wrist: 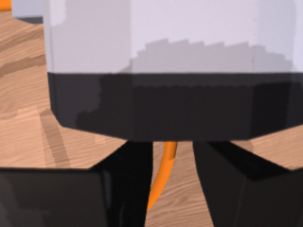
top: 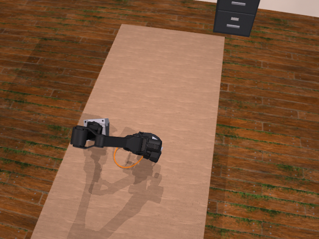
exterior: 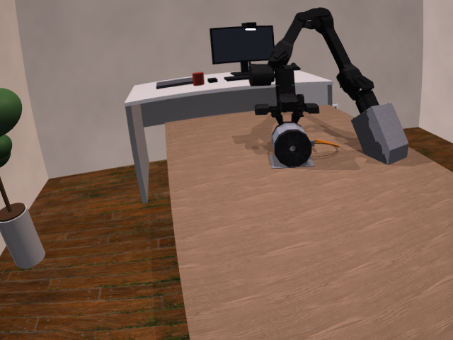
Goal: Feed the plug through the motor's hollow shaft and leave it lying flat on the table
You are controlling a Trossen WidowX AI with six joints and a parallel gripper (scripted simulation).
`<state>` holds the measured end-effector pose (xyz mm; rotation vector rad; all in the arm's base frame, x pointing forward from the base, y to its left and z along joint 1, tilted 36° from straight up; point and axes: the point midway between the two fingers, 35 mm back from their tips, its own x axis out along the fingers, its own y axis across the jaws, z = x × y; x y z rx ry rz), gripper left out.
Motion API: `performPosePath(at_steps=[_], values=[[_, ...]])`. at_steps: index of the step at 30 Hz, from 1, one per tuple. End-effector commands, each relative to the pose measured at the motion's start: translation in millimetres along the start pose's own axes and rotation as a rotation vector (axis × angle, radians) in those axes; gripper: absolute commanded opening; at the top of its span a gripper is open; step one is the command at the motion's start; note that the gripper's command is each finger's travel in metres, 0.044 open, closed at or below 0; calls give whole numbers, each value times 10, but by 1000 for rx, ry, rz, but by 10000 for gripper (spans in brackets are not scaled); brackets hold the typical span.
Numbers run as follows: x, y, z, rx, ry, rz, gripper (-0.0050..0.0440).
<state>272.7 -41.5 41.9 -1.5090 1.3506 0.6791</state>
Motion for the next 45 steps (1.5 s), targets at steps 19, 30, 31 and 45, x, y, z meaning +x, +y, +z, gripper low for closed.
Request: performPosePath(at_steps=[19, 30, 31, 45], values=[[-10, 3, -69, 5, -7, -4, 80], [-10, 3, -69, 5, -7, -4, 7], [-10, 3, -69, 5, -7, -4, 0], [9, 4, 28, 1, -8, 1, 0]])
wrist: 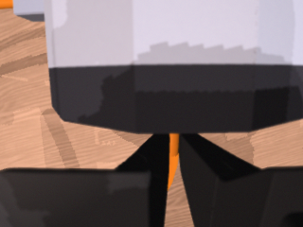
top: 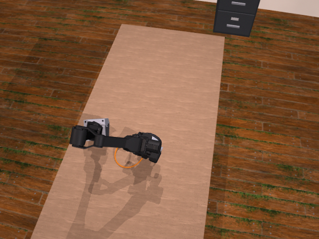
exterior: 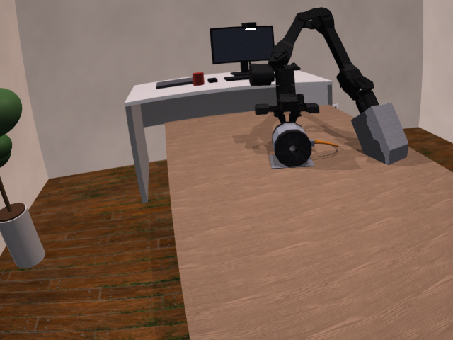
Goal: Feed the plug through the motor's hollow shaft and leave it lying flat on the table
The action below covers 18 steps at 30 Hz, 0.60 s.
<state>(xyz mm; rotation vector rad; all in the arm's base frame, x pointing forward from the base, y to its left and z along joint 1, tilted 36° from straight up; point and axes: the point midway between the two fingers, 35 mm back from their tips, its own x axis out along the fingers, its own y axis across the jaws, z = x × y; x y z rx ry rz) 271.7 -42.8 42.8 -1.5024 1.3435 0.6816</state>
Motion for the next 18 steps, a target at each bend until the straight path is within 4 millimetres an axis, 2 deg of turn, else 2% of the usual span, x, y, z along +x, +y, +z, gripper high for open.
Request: performPosePath(at_steps=[1, 5, 9, 14, 18], values=[[14, -2, 47, -3, 1, 3, 0], [14, -2, 47, -3, 1, 3, 0], [7, 0, 31, -3, -1, 1, 96], [-6, -2, 14, -3, 0, 2, 100], [-159, -4, -190, -3, 1, 3, 100]])
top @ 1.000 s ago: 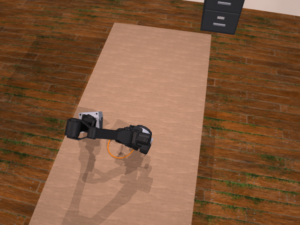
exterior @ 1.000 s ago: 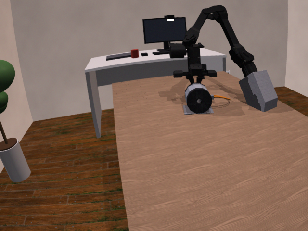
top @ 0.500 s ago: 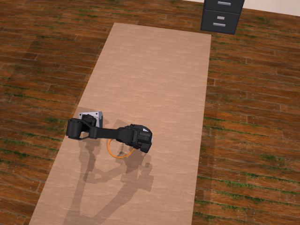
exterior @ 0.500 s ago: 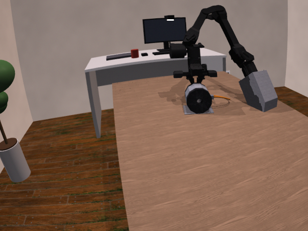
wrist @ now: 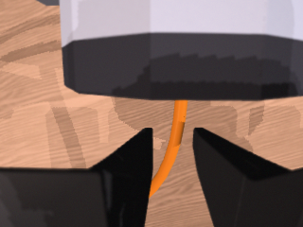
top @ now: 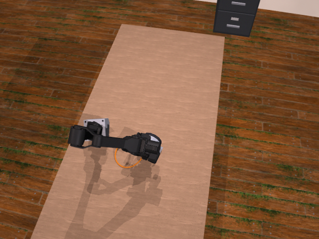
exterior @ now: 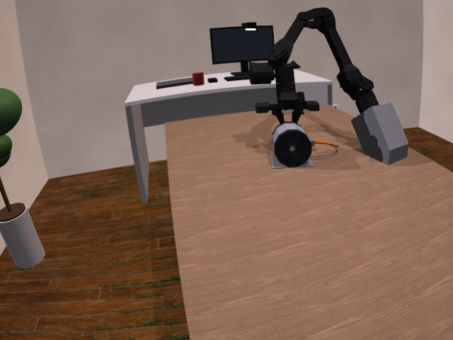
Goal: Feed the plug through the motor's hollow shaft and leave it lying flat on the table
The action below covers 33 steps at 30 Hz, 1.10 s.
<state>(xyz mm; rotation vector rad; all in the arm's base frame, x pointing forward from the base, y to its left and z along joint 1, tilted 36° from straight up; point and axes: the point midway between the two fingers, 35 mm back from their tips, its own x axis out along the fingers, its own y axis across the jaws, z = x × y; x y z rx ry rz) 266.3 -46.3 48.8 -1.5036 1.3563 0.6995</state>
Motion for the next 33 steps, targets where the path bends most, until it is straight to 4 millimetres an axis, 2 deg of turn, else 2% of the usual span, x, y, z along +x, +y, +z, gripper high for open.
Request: performPosePath(at_steps=[1, 4, 8, 25, 33], values=[[-108, -32, -126, 9, -1, -13, 100], [-108, -32, -126, 9, -1, -13, 100], [16, -18, -9, 9, -1, -13, 100], [82, -19, 20, 9, -1, -13, 100], [60, -28, 11, 8, -3, -18, 47]])
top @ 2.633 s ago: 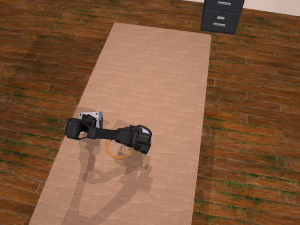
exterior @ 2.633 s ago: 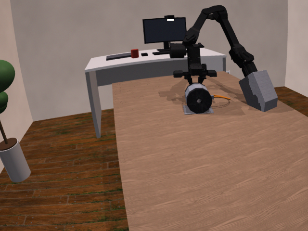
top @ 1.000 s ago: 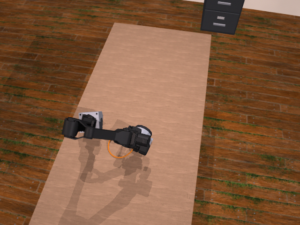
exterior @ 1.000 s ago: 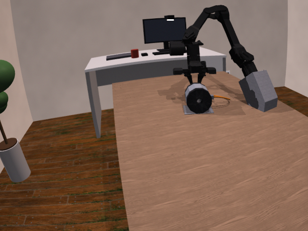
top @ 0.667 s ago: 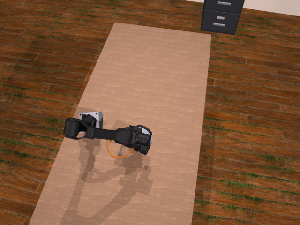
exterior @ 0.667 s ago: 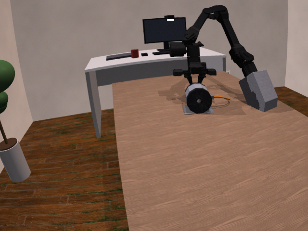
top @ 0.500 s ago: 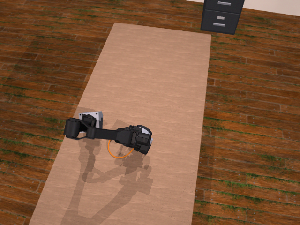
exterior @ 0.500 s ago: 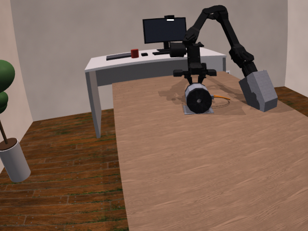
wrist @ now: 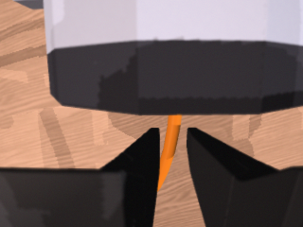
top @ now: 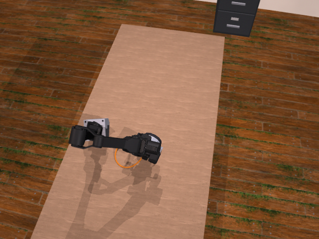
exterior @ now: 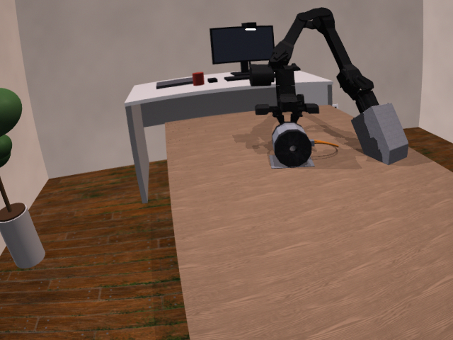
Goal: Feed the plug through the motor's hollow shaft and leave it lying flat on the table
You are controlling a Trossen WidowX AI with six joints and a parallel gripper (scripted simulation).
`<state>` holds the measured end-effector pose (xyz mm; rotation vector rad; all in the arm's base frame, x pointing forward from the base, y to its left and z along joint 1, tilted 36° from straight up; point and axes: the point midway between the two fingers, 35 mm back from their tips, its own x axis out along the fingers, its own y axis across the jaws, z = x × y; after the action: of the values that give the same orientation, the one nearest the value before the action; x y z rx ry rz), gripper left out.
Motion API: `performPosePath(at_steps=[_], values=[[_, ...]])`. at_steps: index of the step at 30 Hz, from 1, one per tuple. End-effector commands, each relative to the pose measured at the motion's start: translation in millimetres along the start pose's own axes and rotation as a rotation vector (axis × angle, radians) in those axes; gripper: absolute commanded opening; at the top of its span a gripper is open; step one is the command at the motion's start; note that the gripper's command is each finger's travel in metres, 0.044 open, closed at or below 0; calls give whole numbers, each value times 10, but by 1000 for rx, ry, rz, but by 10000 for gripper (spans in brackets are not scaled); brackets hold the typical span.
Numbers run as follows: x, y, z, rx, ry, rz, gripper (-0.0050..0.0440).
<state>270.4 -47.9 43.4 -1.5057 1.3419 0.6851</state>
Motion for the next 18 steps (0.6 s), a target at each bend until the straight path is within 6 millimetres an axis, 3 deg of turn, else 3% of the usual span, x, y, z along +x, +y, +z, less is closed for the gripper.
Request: performPosePath(at_steps=[1, 9, 18], values=[[-4, -3, -1, 1, 0, -1, 40], [-4, -3, -1, 1, 0, -1, 0], [13, -2, 78, 1, 1, 2, 0]])
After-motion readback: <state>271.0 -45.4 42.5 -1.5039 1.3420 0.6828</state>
